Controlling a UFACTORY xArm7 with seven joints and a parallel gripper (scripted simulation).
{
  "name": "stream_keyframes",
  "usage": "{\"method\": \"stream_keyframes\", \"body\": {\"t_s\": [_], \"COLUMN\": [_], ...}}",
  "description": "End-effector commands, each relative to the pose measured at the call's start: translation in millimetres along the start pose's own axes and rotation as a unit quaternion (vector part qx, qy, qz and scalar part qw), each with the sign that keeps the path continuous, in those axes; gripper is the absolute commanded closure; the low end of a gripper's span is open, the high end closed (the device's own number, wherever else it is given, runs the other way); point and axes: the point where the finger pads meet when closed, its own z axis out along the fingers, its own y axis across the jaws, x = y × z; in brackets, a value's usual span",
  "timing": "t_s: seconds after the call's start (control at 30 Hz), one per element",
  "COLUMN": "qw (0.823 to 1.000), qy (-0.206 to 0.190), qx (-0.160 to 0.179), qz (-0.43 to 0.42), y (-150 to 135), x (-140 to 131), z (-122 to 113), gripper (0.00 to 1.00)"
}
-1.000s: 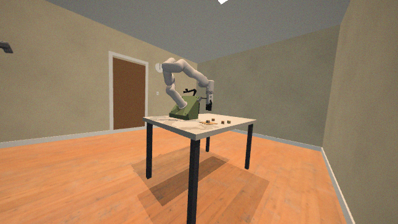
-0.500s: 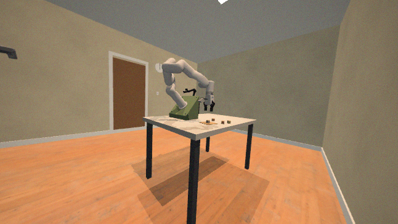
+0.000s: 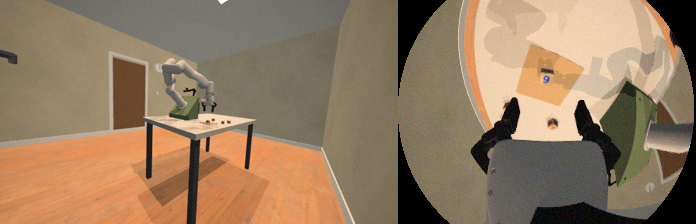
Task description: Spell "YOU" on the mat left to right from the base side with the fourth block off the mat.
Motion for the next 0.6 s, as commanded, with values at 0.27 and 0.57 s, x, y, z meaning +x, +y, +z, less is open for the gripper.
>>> {"method": "stream_keyframes", "body": {"t_s": [0.27,0.57], "qw": [0.984,0.956], "qy": [-0.003,-0.004], "qx": [0.0,0.001], "qz": [-0.176,-0.294], "y": [-1.3,-1.3], "x": [-1.0,-1.2], "z": [3.2,6.6], "gripper": [0.0,0.0]}}
